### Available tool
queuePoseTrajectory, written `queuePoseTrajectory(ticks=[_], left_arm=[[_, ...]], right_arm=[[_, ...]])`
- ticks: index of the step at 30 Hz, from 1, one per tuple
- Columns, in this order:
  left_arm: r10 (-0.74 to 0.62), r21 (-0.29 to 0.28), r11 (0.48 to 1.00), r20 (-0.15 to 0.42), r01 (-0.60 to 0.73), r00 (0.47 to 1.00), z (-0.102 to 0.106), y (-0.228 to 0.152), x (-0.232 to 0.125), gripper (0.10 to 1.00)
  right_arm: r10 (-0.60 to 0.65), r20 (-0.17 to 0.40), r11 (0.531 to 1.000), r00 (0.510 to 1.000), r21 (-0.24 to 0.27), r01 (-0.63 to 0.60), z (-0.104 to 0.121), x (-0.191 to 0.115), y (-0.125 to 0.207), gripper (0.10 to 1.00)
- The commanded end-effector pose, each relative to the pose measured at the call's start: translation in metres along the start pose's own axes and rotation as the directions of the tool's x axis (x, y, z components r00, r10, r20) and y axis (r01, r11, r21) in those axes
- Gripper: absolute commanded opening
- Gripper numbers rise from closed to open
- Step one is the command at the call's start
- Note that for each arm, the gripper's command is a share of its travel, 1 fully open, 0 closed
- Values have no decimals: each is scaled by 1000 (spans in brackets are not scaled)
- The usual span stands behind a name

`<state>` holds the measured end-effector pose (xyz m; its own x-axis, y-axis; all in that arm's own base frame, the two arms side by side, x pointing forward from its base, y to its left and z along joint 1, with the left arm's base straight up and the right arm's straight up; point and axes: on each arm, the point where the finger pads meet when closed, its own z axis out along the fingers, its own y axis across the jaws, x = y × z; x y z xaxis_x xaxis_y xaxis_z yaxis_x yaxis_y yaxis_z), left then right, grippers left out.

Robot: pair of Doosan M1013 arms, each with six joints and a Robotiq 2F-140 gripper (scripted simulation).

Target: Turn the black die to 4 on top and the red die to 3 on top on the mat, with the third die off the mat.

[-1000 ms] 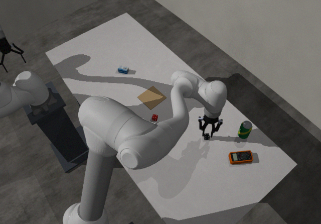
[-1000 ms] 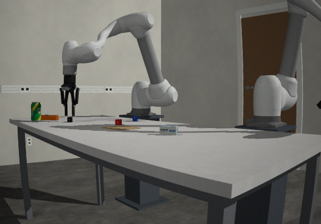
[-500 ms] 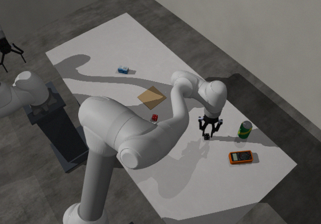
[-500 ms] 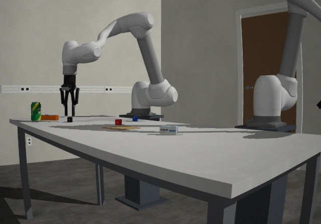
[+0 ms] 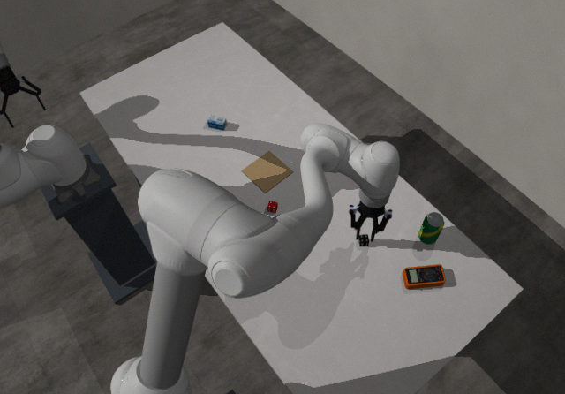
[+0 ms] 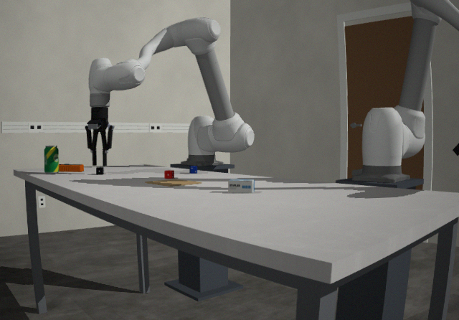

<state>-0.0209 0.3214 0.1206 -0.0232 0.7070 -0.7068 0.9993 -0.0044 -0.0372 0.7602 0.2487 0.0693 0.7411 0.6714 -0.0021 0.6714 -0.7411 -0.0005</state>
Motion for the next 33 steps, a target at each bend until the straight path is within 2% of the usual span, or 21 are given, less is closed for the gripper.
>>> queuePoseTrajectory(ticks=[1,23,33], left_arm=[[0,0,1000,-1,0,1000,0,0,0,1000],[0,0,1000,-1,0,1000,0,0,0,1000],[0,0,1000,-1,0,1000,0,0,0,1000]], right_arm=[[0,-2,1000,1000,0,0,-1,1,0,351],[0,-2,1000,1000,0,0,32,1,0,351],[0,-2,1000,1000,0,0,35,1,0,351]])
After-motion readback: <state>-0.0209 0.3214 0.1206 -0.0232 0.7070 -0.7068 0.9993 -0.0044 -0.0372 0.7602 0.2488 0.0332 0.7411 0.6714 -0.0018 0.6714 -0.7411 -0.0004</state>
